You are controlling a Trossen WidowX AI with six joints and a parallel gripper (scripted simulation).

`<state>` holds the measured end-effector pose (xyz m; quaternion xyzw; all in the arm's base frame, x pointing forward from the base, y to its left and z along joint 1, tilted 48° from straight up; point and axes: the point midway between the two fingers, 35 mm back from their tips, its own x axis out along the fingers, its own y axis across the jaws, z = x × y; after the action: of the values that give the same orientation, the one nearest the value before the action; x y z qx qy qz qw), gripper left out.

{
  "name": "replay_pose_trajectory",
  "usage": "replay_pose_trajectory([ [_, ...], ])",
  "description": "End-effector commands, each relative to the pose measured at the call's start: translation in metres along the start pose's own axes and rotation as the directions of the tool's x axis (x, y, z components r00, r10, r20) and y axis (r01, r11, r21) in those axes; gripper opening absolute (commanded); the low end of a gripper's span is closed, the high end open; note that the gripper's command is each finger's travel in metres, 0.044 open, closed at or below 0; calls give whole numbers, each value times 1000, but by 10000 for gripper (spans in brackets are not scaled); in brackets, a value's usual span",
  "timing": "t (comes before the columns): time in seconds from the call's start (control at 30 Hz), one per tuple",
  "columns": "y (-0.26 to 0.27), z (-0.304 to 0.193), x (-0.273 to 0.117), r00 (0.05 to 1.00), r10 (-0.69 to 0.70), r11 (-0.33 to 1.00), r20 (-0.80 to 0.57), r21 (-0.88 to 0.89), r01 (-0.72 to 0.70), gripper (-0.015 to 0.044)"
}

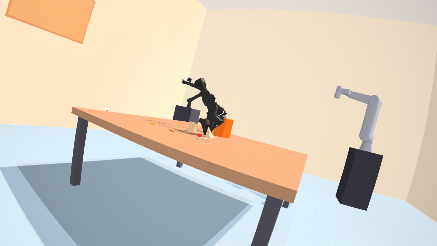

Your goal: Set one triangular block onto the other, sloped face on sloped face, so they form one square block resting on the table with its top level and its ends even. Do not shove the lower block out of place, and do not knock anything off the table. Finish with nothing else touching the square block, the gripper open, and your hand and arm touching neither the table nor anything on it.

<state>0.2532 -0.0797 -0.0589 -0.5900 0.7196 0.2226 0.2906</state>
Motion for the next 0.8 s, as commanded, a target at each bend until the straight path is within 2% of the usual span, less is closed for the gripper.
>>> replay_pose_trajectory([
  [0.0, 0, 0, 0, 1000, 0, 1000, 0, 1, 0, 367],
  [0.1, 0, 0, 0, 1000, 0, 1000, 0, 1, 0, 440],
  [0.33, -1, 0, -2, 1000, 0, 1000, 1, 1, 0, 440],
  [0.5, -1, 1, -57, 1000, 0, 1000, 3, 0, 0, 440],
  [0.77, -3, 3, -60, 1000, -19, 1000, 6, -3, 20, 440],
])
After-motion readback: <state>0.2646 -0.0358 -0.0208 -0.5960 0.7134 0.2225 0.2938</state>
